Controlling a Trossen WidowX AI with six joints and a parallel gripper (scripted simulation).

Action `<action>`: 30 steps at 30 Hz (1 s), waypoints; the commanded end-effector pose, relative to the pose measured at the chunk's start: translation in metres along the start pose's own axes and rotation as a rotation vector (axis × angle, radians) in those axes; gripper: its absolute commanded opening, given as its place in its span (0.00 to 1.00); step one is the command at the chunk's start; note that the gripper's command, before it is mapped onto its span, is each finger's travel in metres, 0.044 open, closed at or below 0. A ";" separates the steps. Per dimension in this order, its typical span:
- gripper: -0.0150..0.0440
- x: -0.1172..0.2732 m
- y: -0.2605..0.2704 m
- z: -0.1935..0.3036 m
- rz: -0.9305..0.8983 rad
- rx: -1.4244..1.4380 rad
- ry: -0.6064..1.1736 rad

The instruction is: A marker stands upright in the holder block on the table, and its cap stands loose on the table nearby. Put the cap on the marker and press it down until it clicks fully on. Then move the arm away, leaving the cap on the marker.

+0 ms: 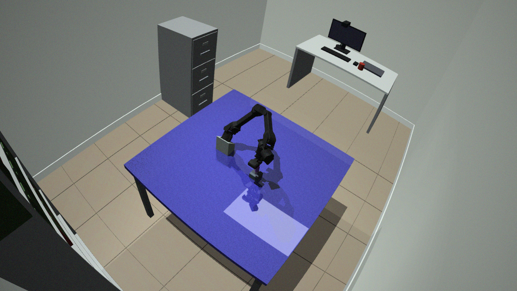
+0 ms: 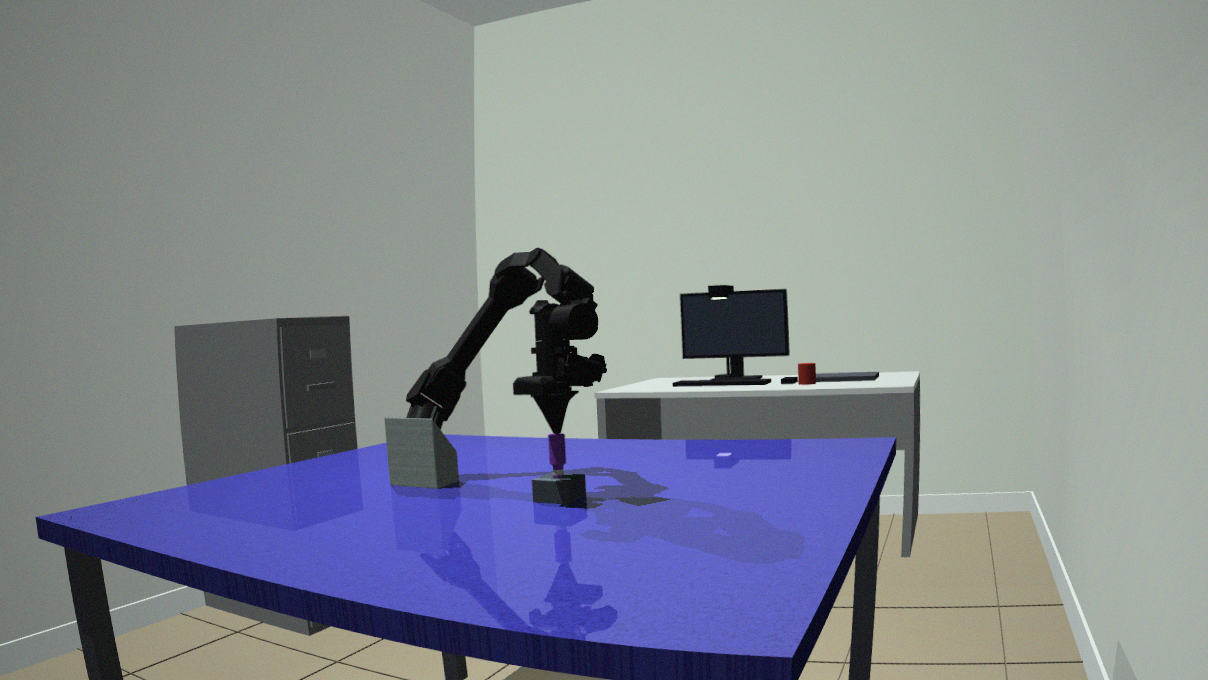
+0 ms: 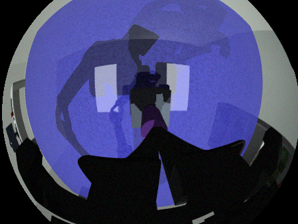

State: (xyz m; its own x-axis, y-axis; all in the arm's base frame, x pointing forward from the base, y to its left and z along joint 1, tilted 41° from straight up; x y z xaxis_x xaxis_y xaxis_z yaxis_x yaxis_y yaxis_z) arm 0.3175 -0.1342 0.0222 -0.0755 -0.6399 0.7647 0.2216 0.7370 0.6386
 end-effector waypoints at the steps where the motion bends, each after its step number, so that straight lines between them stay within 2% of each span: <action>1: 0.25 -0.009 0.001 0.002 -0.009 -0.007 0.006; 18: 0.25 -0.007 0.000 -0.001 0.000 0.001 -0.006; 25: 0.25 0.072 -0.002 -0.003 0.003 0.001 -0.007; 30: 0.25 0.081 -0.002 -0.002 0.003 0.001 -0.007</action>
State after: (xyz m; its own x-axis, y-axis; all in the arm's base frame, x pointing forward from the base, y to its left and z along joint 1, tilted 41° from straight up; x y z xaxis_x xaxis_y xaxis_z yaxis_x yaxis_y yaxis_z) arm 0.3129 -0.1872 0.0774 -0.1008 -0.6335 0.7671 0.2305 0.7352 0.6374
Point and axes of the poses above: the point midway between the two fingers, 35 mm back from their tips, its own x axis back along the fingers, its own y axis across the jaws, z = x × y, the point moved 3 cm from there along x, back along the fingers, and after that the axes turned 7 degrees about -x, right-handed, at the moved point
